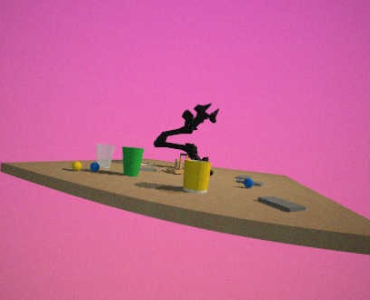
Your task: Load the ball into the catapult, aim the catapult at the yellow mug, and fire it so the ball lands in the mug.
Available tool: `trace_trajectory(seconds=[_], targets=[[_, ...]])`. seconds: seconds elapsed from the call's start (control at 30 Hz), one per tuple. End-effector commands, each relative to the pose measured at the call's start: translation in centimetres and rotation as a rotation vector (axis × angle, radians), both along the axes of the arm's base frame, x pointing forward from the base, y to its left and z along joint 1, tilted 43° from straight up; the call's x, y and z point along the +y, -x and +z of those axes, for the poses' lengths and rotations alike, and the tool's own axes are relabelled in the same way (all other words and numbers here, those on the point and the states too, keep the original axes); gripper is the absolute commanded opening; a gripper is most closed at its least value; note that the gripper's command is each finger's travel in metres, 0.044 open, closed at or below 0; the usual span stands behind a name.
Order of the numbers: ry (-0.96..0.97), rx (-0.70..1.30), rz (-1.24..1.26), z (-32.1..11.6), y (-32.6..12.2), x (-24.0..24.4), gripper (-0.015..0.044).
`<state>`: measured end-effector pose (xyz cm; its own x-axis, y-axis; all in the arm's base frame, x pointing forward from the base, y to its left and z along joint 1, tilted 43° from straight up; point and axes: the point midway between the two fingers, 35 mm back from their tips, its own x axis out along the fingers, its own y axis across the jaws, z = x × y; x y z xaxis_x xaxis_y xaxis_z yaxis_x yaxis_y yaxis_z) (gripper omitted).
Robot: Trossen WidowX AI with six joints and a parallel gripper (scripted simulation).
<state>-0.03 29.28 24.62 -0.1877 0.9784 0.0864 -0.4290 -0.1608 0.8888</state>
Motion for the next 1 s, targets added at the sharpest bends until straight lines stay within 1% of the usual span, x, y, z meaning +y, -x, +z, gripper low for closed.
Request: trace_trajectory(seconds=[0.0, 0.03, 0.27, 0.5, 0.73, 0.97], targets=[[0.004, 0.001, -0.004, 0.0, -0.1, 0.1, 0.0426], [0.016, 0.004, -0.016, -0.2, -0.4, 0.2, 0.0440], [0.180, 0.043, -0.179, -2.3, -4.4, 1.8, 0.0440], [0.346, 0.087, -0.347, -4.6, -8.7, 2.2, 0.0440], [0.509, 0.126, -0.513, -6.9, -13.0, 1.6, 0.0440], [0.670, 0.159, -0.675, -9.2, -17.0, 0.0, 0.0440]])
